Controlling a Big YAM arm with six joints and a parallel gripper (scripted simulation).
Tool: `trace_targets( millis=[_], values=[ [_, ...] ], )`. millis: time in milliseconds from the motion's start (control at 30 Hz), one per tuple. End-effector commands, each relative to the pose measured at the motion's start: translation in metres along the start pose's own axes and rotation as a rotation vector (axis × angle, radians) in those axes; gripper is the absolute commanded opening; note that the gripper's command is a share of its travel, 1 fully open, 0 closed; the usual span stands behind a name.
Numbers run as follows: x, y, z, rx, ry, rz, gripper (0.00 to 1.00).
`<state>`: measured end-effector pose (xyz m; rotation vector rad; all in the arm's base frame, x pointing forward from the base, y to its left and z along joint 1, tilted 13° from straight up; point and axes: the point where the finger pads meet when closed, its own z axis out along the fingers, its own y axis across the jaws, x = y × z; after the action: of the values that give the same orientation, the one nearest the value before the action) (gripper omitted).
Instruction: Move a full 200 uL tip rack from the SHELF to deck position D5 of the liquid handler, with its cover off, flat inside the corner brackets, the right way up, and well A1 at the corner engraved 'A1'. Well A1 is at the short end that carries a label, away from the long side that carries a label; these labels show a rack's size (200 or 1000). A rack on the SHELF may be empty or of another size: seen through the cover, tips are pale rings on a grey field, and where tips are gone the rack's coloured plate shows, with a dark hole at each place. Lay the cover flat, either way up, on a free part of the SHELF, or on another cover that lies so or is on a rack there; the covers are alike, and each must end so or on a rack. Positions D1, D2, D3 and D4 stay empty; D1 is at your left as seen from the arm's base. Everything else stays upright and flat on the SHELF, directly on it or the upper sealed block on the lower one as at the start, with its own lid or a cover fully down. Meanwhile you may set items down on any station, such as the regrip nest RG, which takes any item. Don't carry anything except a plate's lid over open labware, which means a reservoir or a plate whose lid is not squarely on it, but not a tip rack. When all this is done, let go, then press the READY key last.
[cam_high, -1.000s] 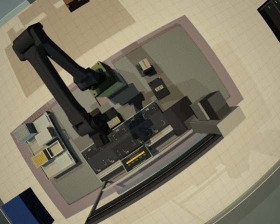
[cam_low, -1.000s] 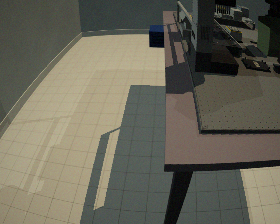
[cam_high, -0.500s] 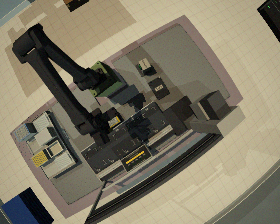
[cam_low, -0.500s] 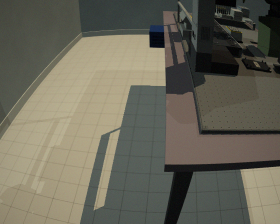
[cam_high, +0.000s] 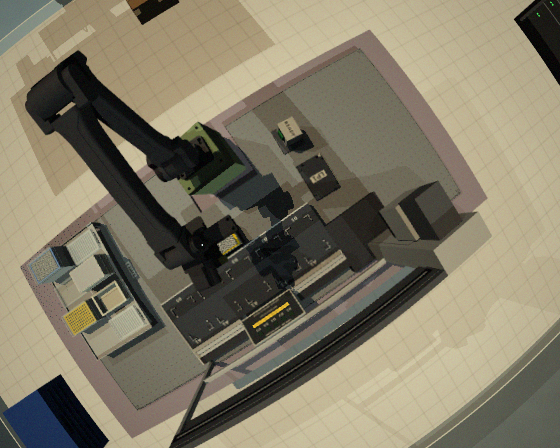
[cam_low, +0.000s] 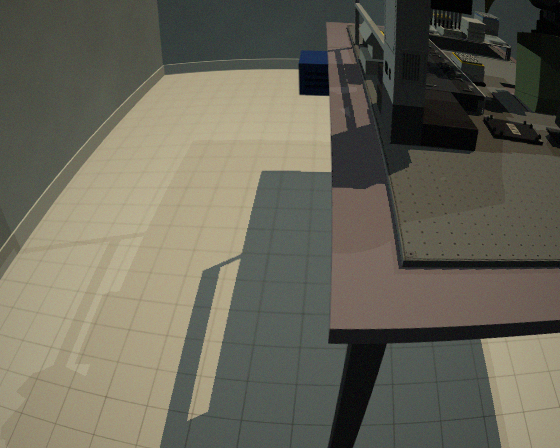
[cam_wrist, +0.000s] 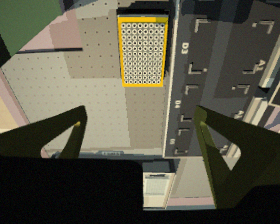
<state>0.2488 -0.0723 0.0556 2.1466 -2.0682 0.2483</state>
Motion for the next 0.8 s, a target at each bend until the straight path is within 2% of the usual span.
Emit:
trace_targets(
  millis=[0, 67, 533, 567, 633, 767],
  values=[
    [0.005, -0.018, -0.007, 0.043, 0.003, -0.001, 1.00],
    [0.003, -0.005, 0.005, 0.014, -0.003, 0.001, 1.00],
    [0.003, -0.005, 0.026, 0.014, -0.003, 0.001, 1.00],
    [0.005, -0.018, 0.019, 0.041, 0.002, -0.001, 1.00],
    [0.003, -0.005, 0.031, 0.013, -0.003, 0.001, 1.00],
    [0.002, -0.005, 0.037, 0.013, -0.003, 0.001, 1.00]
  ],
)
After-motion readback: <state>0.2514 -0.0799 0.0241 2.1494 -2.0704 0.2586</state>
